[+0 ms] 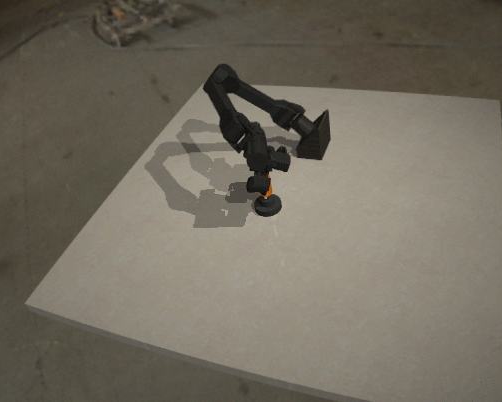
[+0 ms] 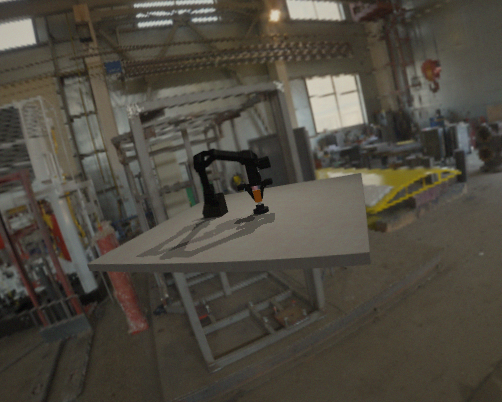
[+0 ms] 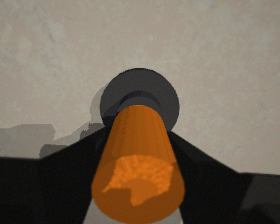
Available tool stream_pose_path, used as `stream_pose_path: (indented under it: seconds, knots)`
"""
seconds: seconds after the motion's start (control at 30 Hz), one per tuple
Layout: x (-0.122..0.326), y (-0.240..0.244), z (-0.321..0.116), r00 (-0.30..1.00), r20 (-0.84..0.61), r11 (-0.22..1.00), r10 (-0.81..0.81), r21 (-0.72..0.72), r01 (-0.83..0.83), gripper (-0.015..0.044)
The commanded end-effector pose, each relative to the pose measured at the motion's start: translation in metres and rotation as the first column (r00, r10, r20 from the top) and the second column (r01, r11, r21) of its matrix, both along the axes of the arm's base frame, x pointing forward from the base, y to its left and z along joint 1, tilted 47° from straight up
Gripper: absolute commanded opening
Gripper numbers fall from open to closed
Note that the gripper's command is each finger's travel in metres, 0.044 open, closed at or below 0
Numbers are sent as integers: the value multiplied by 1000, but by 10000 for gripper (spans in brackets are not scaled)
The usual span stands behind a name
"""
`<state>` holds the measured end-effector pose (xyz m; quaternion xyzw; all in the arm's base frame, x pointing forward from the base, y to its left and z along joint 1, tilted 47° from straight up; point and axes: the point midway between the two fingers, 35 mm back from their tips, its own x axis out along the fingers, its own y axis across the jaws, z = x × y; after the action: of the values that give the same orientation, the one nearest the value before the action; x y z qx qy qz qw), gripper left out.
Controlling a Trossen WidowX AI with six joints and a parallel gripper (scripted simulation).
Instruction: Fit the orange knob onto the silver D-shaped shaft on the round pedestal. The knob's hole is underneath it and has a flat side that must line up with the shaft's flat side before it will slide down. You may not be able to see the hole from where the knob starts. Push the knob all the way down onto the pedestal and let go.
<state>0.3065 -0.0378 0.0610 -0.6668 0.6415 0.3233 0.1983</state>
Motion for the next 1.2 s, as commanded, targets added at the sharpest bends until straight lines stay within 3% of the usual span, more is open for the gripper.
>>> stream_pose_path:
  seconds: [0.0,0.6,0.83,1.17]
  knots:
    - [1,0,1,1000,1,1000,5,0,-5,0]
    - [1,2,1,1000,1,1000,5,0,-5,0]
    - [2,3,1,980,-142,990,141,16,-140,0]
    - [1,1,0,978,-150,989,148,17,-147,0]
